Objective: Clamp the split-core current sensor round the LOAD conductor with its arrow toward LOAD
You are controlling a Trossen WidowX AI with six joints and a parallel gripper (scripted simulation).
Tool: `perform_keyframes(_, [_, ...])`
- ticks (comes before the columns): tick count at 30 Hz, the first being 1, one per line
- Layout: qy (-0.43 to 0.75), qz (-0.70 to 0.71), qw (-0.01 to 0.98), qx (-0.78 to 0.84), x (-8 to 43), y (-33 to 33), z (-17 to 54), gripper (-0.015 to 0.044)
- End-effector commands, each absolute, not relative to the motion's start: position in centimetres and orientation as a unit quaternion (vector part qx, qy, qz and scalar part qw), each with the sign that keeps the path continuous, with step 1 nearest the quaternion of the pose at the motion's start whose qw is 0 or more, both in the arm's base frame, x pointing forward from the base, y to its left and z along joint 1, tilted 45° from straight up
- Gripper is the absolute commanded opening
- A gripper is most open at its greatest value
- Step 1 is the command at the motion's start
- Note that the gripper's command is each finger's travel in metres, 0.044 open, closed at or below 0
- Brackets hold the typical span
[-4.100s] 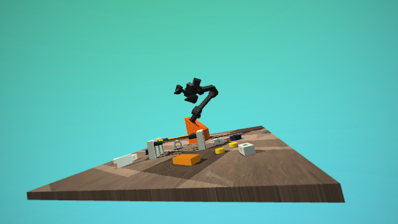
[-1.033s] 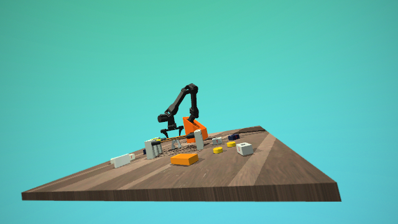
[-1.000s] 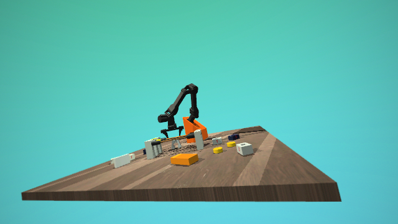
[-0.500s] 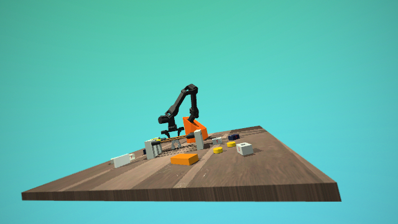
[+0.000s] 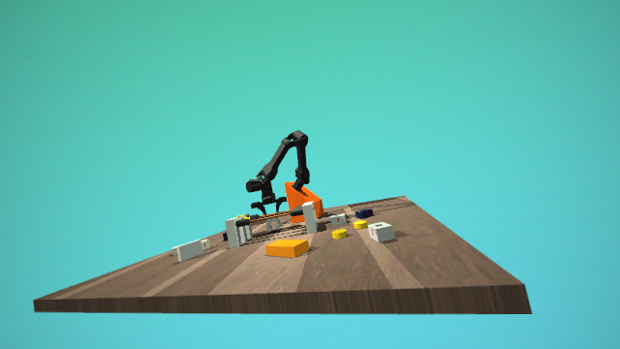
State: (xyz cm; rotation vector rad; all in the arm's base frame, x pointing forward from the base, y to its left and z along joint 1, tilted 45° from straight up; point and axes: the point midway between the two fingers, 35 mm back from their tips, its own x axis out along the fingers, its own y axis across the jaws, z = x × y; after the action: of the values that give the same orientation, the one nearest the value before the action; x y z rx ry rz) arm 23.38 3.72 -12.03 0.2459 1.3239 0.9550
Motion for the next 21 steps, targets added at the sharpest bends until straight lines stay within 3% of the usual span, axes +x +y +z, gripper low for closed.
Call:
perform_keyframes(1, [0.584, 0.42, 0.687, 0.102, 24.3, 2.1, -10.8, 0.0038])
perform_keyframes(3, [0.585, 0.419, 0.687, 0.102, 24.4, 1.1, -10.0, 0.0])
perform_keyframes(21, [0.578, 0.433, 0.686, 0.093, 24.4, -4.7, -3.8, 0.0])
